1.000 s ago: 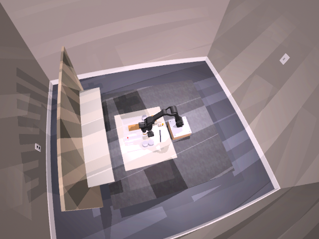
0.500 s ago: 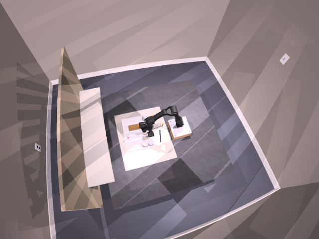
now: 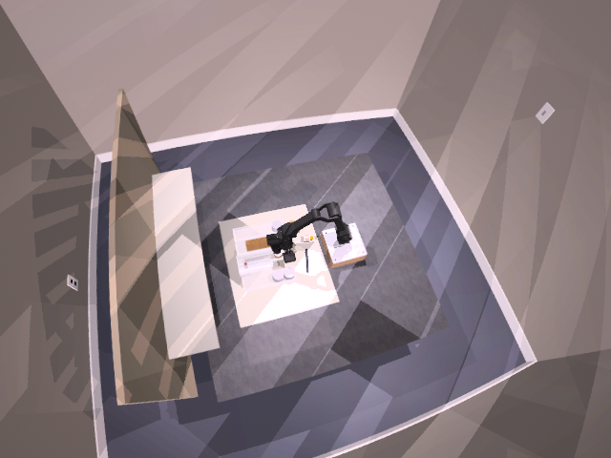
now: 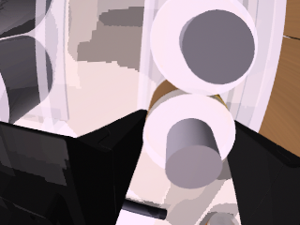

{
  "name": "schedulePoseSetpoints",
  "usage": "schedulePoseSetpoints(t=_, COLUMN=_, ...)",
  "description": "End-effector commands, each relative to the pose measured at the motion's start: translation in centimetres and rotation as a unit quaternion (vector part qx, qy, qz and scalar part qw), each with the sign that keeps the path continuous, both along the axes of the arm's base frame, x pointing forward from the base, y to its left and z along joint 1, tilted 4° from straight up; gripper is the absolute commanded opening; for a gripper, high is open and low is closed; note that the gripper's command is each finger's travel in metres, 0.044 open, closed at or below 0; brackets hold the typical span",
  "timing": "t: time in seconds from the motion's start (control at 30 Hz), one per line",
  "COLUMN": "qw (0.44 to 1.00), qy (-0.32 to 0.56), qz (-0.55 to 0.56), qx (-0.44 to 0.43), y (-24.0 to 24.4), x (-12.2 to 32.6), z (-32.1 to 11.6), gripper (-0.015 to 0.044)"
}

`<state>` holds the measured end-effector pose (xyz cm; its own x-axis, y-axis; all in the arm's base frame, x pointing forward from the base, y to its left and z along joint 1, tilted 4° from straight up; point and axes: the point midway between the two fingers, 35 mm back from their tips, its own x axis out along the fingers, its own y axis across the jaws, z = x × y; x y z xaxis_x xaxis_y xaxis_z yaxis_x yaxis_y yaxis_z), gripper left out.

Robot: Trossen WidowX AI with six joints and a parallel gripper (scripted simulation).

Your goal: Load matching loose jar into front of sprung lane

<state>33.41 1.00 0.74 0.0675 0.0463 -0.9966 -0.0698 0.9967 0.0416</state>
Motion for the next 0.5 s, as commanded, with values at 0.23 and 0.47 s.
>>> schedulePoseSetpoints(t=0.23, qw=1.000, qy=-0.004, qz=-0.001, qx=0.001, y=-0.01, x=-0.14, z=-0.01, gripper=0.0000)
schedulePoseSetpoints(t=0.47, qw=1.000, qy=-0.004, qz=-0.001, qx=0.001, y=-0.02, x=-0.10, z=-0.01, gripper=0.0079)
